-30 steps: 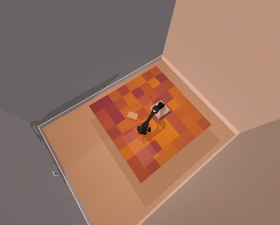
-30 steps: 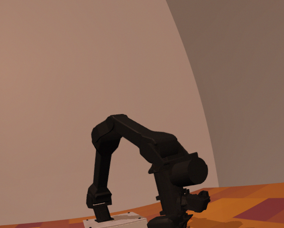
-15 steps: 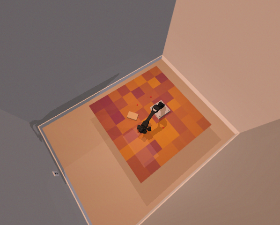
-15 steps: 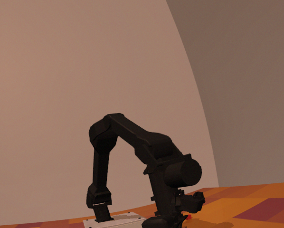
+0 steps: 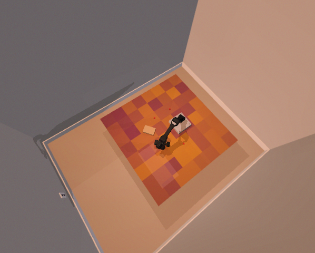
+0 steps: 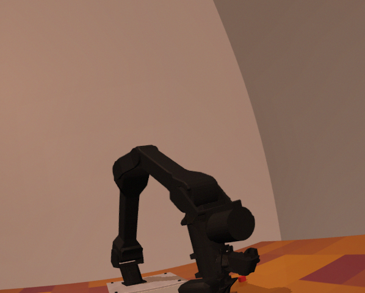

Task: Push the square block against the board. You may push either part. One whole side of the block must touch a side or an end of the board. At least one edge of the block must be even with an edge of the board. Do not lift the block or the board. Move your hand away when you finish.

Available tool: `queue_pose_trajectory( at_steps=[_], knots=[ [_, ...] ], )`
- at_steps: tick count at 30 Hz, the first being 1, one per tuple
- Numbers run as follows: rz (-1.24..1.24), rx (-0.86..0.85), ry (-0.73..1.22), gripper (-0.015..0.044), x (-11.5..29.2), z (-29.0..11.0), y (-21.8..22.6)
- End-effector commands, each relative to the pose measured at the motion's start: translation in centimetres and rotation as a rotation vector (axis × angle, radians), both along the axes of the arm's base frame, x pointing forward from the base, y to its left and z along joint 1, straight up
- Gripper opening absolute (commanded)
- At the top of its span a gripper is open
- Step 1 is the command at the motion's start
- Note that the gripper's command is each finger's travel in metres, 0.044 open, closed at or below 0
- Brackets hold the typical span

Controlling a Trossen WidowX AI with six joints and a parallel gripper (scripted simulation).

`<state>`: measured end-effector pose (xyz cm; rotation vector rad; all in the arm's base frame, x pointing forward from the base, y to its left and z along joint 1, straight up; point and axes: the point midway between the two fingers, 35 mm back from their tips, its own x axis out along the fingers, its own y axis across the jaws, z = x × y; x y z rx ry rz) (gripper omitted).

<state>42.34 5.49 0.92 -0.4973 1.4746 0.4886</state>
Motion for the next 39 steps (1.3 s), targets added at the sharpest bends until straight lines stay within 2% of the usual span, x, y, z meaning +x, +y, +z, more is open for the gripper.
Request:
queue_pose_trajectory(
  at_steps=[1, 28, 32, 39],
  knots=[
    [0.004, 0.000, 0.002, 0.0000, 0.4, -0.1, 0.3],
    [0.007, 0.001, 0.004, 0.0000, 3.4, 0.1, 2.4],
    [0.004, 0.002, 0.000, 0.0000, 3.2, 5.2, 2.4],
    [0.002, 0.004, -0.013, 0.0000, 3.2, 5.6, 2.5]
  ],
)
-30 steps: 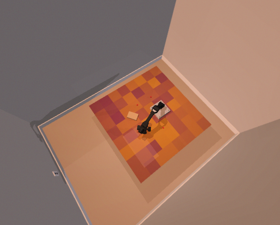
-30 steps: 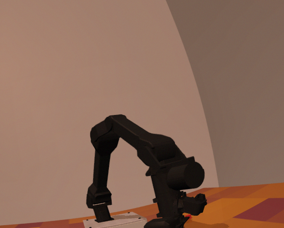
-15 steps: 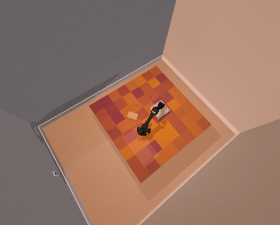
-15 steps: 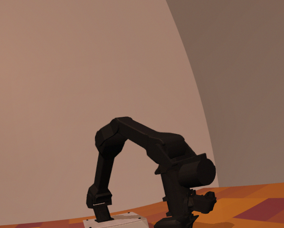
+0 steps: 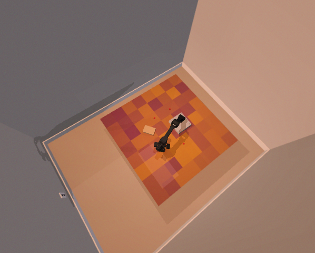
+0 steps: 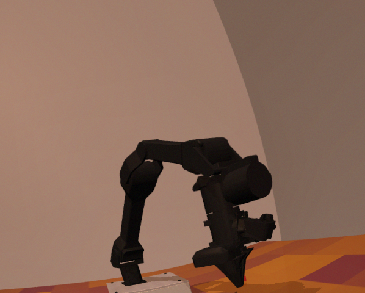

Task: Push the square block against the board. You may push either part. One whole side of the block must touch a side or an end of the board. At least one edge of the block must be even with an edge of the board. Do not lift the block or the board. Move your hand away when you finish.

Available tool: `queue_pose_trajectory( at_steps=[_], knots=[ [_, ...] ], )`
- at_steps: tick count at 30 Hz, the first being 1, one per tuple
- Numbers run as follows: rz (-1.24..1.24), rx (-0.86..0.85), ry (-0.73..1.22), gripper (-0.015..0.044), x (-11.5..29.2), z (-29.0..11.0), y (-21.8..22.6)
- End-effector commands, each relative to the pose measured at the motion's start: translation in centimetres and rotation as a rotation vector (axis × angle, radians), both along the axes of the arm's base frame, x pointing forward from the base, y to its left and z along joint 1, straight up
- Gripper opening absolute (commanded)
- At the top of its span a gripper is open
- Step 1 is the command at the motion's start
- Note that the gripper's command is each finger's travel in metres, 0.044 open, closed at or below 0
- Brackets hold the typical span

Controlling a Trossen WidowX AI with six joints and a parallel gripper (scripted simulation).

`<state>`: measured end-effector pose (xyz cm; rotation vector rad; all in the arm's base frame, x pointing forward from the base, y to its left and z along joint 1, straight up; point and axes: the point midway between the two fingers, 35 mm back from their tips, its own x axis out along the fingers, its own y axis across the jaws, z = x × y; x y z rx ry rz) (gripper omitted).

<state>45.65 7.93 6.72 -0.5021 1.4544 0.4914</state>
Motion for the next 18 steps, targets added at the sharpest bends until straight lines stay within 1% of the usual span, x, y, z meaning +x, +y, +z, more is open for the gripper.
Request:
queue_pose_trajectory(
  at_steps=[1, 7, 12, 16, 18],
  knots=[
    [-0.019, 0.000, 0.007, 0.0000, -0.4, -0.3, 0.1],
    [-0.177, 0.006, 0.022, 0.0000, -3.7, -0.5, 1.0],
    [-0.182, 0.007, 0.023, 0.0000, -3.7, -0.9, 1.1],
    [-0.182, 0.007, 0.023, 0.0000, -3.6, -5.7, 1.1],
    [-0.182, 0.007, 0.023, 0.0000, -3.6, -6.1, 1.1]
  ],
)
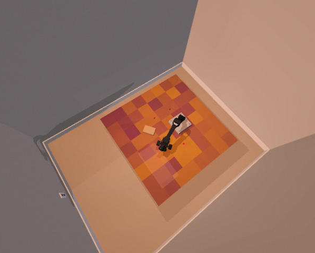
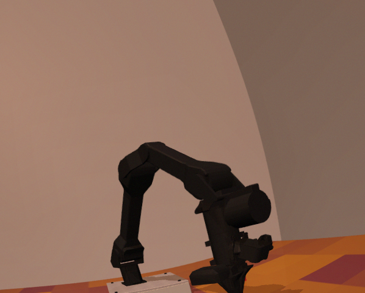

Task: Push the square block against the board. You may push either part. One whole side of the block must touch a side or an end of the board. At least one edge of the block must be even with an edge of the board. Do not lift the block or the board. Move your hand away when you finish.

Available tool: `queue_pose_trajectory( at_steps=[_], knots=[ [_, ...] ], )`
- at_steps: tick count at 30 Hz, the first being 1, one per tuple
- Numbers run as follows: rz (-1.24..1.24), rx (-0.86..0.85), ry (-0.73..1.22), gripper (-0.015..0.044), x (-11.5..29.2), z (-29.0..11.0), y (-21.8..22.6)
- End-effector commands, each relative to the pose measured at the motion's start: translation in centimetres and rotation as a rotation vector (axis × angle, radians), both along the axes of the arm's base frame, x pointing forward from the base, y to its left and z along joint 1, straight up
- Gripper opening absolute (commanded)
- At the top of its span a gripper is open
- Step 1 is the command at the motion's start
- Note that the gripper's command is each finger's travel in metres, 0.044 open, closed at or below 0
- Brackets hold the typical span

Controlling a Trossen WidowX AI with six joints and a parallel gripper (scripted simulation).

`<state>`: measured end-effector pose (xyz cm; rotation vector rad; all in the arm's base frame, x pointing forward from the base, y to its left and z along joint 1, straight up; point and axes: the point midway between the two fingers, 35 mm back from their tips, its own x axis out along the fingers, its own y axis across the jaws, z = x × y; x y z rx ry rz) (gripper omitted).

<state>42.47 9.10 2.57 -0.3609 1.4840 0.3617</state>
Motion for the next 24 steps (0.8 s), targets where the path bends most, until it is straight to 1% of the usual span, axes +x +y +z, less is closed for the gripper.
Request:
queue_pose_trajectory(
  at_steps=[1, 24],
  knots=[
    [-0.007, -0.003, 0.019, 0.0000, -0.4, -1.9, -0.1],
    [-0.007, -0.004, 0.020, 0.0000, -1.8, -1.9, -0.9]
  ],
)
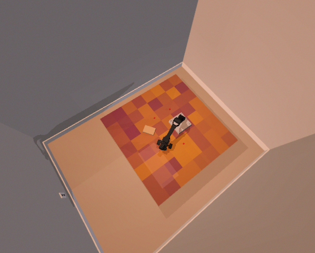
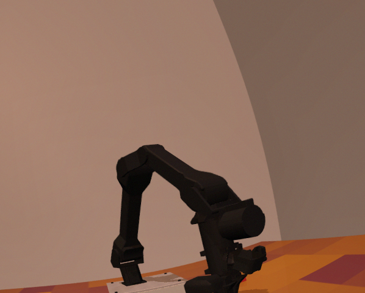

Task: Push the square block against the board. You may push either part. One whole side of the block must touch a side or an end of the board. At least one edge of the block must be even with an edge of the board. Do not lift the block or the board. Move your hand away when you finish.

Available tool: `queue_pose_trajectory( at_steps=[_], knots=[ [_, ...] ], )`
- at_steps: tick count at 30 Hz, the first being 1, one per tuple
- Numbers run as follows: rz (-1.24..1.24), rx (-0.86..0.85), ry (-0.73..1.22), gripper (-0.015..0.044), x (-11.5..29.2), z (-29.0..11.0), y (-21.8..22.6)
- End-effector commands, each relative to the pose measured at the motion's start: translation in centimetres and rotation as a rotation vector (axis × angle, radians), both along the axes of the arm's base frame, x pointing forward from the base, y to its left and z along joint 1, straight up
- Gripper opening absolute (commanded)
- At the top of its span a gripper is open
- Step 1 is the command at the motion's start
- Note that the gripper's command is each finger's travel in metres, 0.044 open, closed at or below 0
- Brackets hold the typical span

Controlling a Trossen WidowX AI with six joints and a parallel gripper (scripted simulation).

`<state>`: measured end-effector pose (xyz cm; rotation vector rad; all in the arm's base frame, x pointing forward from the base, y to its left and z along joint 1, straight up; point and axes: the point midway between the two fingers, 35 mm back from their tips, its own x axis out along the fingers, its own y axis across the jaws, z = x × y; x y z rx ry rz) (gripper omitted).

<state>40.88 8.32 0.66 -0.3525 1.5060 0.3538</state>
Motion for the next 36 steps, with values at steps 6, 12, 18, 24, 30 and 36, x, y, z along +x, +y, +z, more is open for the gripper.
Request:
queue_pose_trajectory(
  at_steps=[6, 12, 18, 24, 30, 36],
  knots=[
    [0.005, 0.000, 0.000, 0.0000, -0.7, 0.1, -0.4],
    [0.005, 0.000, 0.001, 0.0000, -1.2, 0.1, -0.7],
    [0.005, 0.000, 0.001, 0.0000, -1.7, 0.0, -0.9],
    [0.005, -0.001, 0.001, 0.0000, -2.1, 0.0, -1.2],
    [0.005, -0.001, 0.002, 0.0000, -2.6, 0.0, -1.5],
    [0.005, -0.001, 0.002, 0.0000, -3.1, 0.0, -1.7]
  ],
)
